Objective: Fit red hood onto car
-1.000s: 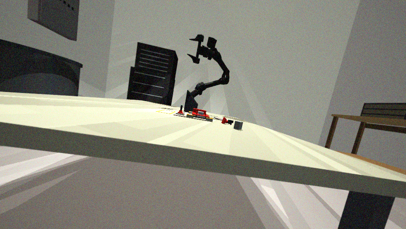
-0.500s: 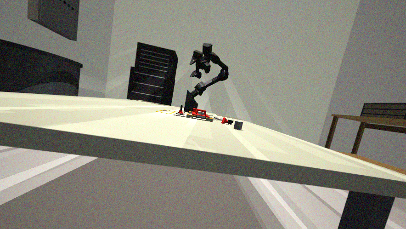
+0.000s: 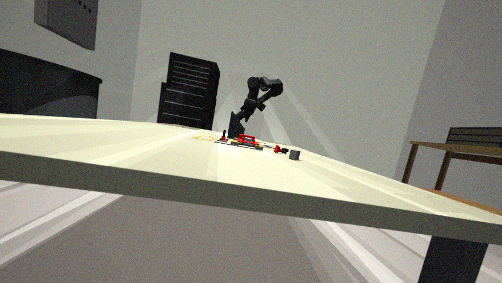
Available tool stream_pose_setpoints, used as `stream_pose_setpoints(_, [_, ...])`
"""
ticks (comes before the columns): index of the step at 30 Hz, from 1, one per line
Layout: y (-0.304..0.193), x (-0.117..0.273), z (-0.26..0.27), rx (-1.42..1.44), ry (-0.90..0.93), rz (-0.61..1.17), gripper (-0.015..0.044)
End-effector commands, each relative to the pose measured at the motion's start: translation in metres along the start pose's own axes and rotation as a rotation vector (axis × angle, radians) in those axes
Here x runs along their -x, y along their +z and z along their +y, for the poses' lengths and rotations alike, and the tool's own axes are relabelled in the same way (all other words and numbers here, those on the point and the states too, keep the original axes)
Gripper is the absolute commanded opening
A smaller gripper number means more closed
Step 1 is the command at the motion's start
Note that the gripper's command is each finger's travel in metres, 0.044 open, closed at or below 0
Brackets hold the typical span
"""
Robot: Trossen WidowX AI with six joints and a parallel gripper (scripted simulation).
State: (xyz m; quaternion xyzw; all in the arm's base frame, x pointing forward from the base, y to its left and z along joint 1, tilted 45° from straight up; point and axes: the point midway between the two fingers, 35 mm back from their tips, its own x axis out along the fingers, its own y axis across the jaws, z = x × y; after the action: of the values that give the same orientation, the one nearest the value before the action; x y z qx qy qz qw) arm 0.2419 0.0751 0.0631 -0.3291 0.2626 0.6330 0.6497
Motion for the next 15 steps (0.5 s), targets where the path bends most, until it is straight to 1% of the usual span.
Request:
stream_pose_setpoints(1, [0.0177, -0.0228, 0.0237, 0.029, 0.123, -0.079, 0.044])
stream_pose_setpoints(15, [0.0187, -0.0288, 0.025, 0.03, 0.129, -0.082, 0.044])
